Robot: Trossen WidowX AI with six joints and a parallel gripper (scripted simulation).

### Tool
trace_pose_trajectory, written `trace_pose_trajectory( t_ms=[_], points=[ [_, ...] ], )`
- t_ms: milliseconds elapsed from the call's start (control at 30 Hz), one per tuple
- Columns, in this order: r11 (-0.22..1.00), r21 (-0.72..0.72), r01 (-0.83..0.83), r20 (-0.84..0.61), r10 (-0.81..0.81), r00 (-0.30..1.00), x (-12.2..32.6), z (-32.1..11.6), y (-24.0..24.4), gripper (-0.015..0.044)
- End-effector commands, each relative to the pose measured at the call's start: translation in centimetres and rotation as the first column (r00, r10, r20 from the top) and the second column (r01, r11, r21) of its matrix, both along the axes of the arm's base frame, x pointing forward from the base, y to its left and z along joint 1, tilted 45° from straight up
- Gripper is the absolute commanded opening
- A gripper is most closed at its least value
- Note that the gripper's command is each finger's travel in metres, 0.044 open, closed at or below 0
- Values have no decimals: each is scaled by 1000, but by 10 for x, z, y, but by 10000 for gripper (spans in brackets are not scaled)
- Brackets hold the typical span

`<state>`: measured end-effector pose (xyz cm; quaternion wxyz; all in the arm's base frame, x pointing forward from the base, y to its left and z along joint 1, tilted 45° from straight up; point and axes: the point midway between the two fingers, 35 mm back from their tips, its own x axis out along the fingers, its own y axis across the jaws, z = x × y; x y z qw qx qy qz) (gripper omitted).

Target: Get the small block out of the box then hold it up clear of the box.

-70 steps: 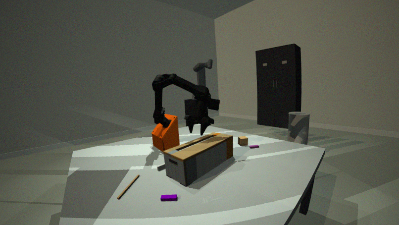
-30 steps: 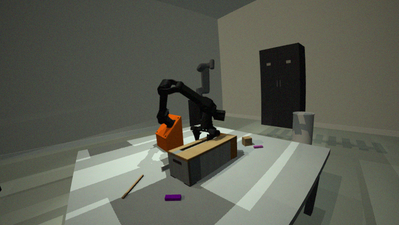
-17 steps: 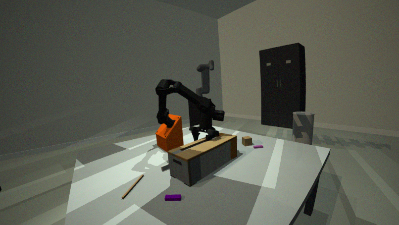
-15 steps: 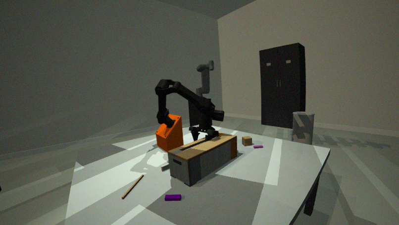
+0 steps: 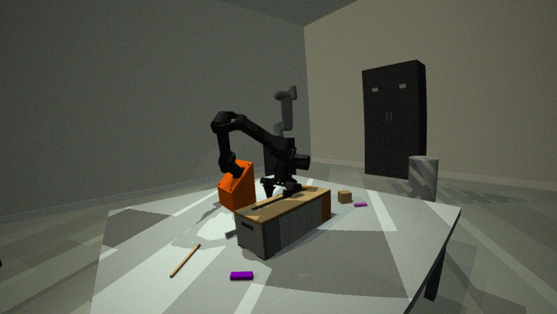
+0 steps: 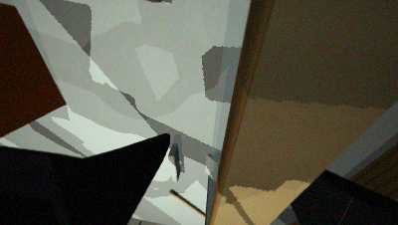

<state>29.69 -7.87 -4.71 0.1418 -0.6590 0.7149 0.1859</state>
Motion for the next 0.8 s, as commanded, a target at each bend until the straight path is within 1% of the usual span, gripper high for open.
trace_pose_trajectory(
  t_ms=[0, 767],
  points=[
    [1000, -6, 1, 1, -1, 1000, -1, 5, -7, 400],
    [1000, -7, 1, 0, -1, 1000, 0, 28, -30, 400]
  ],
)
